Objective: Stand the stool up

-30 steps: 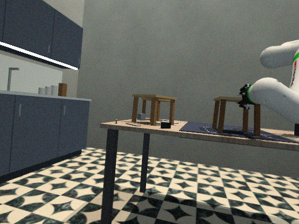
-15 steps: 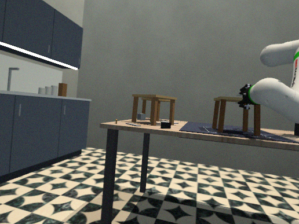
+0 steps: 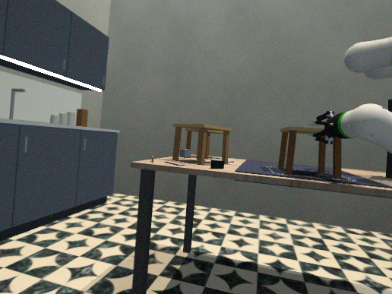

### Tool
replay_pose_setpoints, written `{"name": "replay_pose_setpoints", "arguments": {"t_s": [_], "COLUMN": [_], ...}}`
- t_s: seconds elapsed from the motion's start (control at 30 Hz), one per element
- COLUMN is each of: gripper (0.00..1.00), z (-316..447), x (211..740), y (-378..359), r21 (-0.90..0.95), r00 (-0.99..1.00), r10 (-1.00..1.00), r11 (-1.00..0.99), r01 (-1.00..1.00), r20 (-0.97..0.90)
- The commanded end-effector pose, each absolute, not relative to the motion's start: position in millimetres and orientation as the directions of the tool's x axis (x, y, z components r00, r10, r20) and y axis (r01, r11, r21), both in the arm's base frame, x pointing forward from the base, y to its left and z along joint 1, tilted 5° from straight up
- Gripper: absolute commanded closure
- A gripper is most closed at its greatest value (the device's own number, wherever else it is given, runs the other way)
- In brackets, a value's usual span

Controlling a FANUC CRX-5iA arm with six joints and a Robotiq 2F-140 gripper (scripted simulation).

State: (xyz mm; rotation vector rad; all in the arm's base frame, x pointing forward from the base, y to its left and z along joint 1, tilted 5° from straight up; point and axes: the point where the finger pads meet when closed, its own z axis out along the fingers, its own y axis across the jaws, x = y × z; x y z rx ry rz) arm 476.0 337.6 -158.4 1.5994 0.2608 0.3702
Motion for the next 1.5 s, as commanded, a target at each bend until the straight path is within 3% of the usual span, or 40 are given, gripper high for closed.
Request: {"name": "replay_pose_setpoints", "arguments": {"t_s": [0.0,0.63,1.47], "gripper": [0.67,0.67,0.67], "z": [-157,-157,-156], "x": [477,477,446], "y": [339,339,384], "r21": [0.996,0.996,0.996], "r00": [0.909,0.825,0.824], "r10": [0.408,0.557,0.560], "r11": [-0.074,-0.074,-0.074], "r01": [-0.057,-0.057,-0.057], "r20": [0.083,0.089,0.089]}}
